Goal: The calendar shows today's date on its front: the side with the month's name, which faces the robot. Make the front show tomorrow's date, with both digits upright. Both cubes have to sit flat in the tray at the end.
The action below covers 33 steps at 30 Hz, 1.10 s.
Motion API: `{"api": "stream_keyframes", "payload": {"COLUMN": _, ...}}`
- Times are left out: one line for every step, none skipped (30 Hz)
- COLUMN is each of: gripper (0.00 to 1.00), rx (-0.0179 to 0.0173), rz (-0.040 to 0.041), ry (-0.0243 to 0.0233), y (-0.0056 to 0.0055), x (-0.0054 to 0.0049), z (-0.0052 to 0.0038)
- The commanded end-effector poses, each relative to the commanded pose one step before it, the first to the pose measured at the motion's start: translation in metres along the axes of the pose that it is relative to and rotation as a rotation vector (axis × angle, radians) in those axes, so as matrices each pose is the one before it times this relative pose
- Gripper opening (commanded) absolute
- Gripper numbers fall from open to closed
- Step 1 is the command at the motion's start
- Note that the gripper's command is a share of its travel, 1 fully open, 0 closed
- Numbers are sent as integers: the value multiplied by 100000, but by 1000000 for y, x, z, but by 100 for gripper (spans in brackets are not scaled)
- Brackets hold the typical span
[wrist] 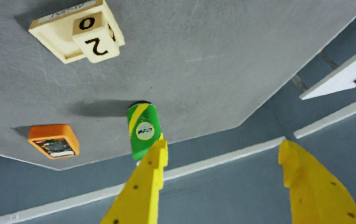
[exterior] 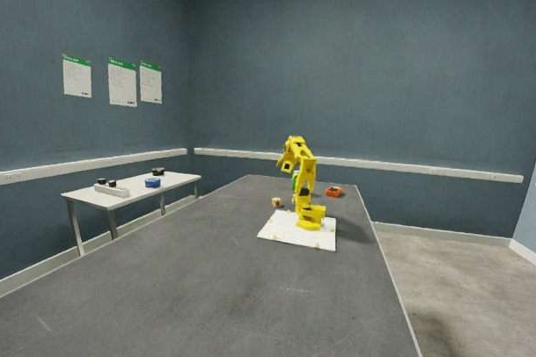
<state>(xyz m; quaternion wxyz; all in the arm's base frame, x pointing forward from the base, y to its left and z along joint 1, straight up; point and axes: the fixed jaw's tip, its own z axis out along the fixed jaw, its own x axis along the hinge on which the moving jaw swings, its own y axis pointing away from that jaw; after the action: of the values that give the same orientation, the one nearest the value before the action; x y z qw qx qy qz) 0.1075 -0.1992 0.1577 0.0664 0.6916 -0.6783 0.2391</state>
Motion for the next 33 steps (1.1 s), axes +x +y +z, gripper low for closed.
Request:
{"api": "stream_keyframes", "payload": {"gripper": 35, "rx": 991, "rz": -13925, "ry": -1054, "y": -4368, "x": -3483, "z": 3295}}
{"api": "stream_keyframes", "payload": {"gripper": 35, "rx": 320, "rz": -4340, "ry": -233, "y": -1654, "x": -517, "z": 636}}
{"api": "stream_keyframes", "payload": {"gripper": 35, "rx": 316, "rz": -4201, "ry": -214, "y": -1631, "x": -447, "z": 618}}
{"api": "stream_keyframes", "payload": {"gripper": 35, "rx": 312, "rz": -4054, "ry": -198, "y": -1599, "x": -383, "z": 599}}
{"api": "stream_keyframes", "payload": {"gripper": 35, "rx": 304, "rz": -3894, "ry": -178, "y": -1559, "x": -308, "z": 567}}
{"api": "stream_keyframes", "payload": {"gripper": 35, "rx": 297, "rz": -3724, "ry": -159, "y": -1508, "x": -254, "z": 553}}
{"api": "stream_keyframes", "payload": {"gripper": 35, "rx": 286, "rz": -3552, "ry": -143, "y": -1456, "x": -194, "z": 520}}
{"api": "stream_keyframes", "payload": {"gripper": 35, "rx": 273, "rz": -3366, "ry": -131, "y": -1392, "x": -146, "z": 499}}
{"api": "stream_keyframes", "payload": {"gripper": 35, "rx": 263, "rz": -3178, "ry": -114, "y": -1320, "x": -107, "z": 464}}
{"api": "stream_keyframes", "payload": {"gripper": 35, "rx": 250, "rz": -2980, "ry": -101, "y": -1248, "x": -63, "z": 441}}
{"api": "stream_keyframes", "payload": {"gripper": 35, "rx": 233, "rz": -2779, "ry": -86, "y": -1177, "x": -31, "z": 411}}
{"api": "stream_keyframes", "payload": {"gripper": 35, "rx": 215, "rz": -2578, "ry": -78, "y": -1092, "x": -6, "z": 380}}
{"api": "stream_keyframes", "payload": {"gripper": 35, "rx": 203, "rz": -2371, "ry": -68, "y": -1004, "x": 17, "z": 354}}
{"api": "stream_keyframes", "payload": {"gripper": 35, "rx": 187, "rz": -2166, "ry": -55, "y": -924, "x": 32, "z": 316}}
{"api": "stream_keyframes", "payload": {"gripper": 35, "rx": 0, "rz": 0, "ry": 0, "y": 0, "x": 0, "z": 0}}
{"api": "stream_keyframes", "payload": {"gripper": 35, "rx": 0, "rz": 0, "ry": 0, "y": 0, "x": 0, "z": 0}}
{"api": "stream_keyframes", "payload": {"gripper": 35, "rx": 168, "rz": -1959, "ry": -49, "y": -843, "x": 47, "z": 290}}
{"api": "stream_keyframes", "payload": {"gripper": 35, "rx": 151, "rz": -1753, "ry": -41, "y": -753, "x": 47, "z": 262}}
{"api": "stream_keyframes", "payload": {"gripper": 35, "rx": 133, "rz": -1556, "ry": -35, "y": -662, "x": 59, "z": 227}}
{"api": "stream_keyframes", "payload": {"gripper": 35, "rx": 118, "rz": -1358, "ry": -29, "y": -584, "x": 56, "z": 203}}
{"api": "stream_keyframes", "payload": {"gripper": 35, "rx": 100, "rz": -1169, "ry": -26, "y": -505, "x": 55, "z": 173}}
{"api": "stream_keyframes", "payload": {"gripper": 35, "rx": 88, "rz": -984, "ry": -19, "y": -422, "x": 45, "z": 143}}
{"api": "stream_keyframes", "payload": {"gripper": 35, "rx": 69, "rz": -814, "ry": -16, "y": -350, "x": 46, "z": 124}}
{"api": "stream_keyframes", "payload": {"gripper": 35, "rx": 57, "rz": -654, "ry": -13, "y": -285, "x": 34, "z": 94}}
{"api": "stream_keyframes", "payload": {"gripper": 35, "rx": 45, "rz": -506, "ry": -10, "y": -219, "x": 32, "z": 75}}
{"api": "stream_keyframes", "payload": {"gripper": 35, "rx": 30, "rz": -374, "ry": -7, "y": -159, "x": 24, "z": 56}}
{"api": "stream_keyframes", "payload": {"gripper": 35, "rx": 24, "rz": -258, "ry": -3, "y": -113, "x": 12, "z": 38}}
{"api": "stream_keyframes", "payload": {"gripper": 35, "rx": 12, "rz": -160, "ry": -3, "y": -65, "x": 10, "z": 25}}
{"api": "stream_keyframes", "payload": {"gripper": 35, "rx": 9, "rz": -82, "ry": 0, "y": -35, "x": 6, "z": 12}}
{"api": "stream_keyframes", "payload": {"gripper": 35, "rx": 3, "rz": -35, "ry": -3, "y": -18, "x": 3, "z": 6}}
{"api": "stream_keyframes", "payload": {"gripper": 35, "rx": 0, "rz": -3, "ry": 0, "y": 0, "x": 0, "z": 0}}
{"api": "stream_keyframes", "payload": {"gripper": 35, "rx": 0, "rz": 0, "ry": 0, "y": 0, "x": 0, "z": 0}}
{"api": "stream_keyframes", "payload": {"gripper": 35, "rx": 0, "rz": 0, "ry": 0, "y": 0, "x": 0, "z": 0}}
